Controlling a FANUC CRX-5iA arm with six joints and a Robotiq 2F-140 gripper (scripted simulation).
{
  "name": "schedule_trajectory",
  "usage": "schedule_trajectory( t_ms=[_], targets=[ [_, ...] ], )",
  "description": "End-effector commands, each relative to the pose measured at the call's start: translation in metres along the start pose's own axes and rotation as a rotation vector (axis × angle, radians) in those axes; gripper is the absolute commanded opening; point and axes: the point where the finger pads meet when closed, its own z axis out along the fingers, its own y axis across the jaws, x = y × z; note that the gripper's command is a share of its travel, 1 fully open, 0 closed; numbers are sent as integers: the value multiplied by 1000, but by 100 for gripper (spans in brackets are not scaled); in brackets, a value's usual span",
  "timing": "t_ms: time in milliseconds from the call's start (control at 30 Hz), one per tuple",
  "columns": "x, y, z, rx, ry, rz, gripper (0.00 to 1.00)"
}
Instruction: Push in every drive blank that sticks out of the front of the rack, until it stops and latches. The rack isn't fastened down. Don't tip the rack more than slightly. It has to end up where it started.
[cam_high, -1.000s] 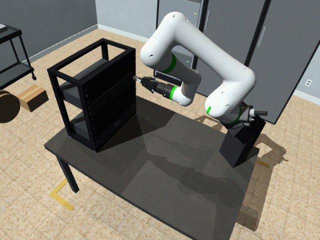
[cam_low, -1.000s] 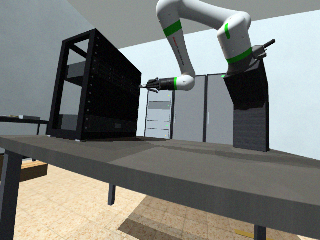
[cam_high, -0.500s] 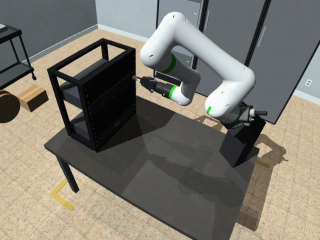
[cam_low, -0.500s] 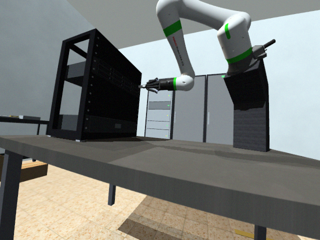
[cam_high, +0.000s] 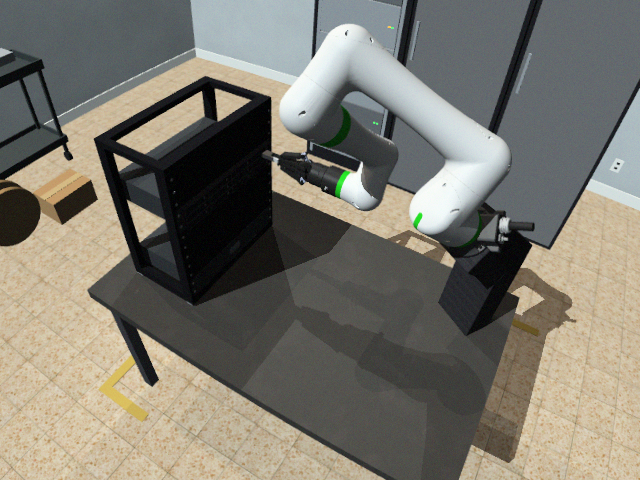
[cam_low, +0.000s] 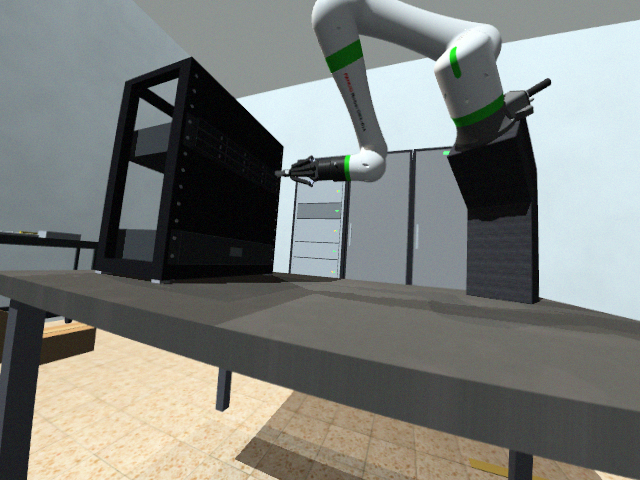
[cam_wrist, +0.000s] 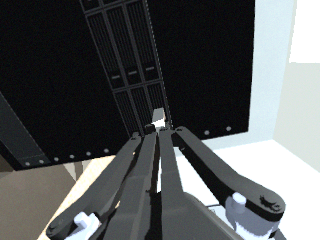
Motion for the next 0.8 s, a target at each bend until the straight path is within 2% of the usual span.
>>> schedule_trajectory(
  t_ms=[0, 767],
  targets=[
    [0, 1, 0, -1, 0, -1, 10],
    [0, 1, 6, -1, 0, -1, 10]
  ],
)
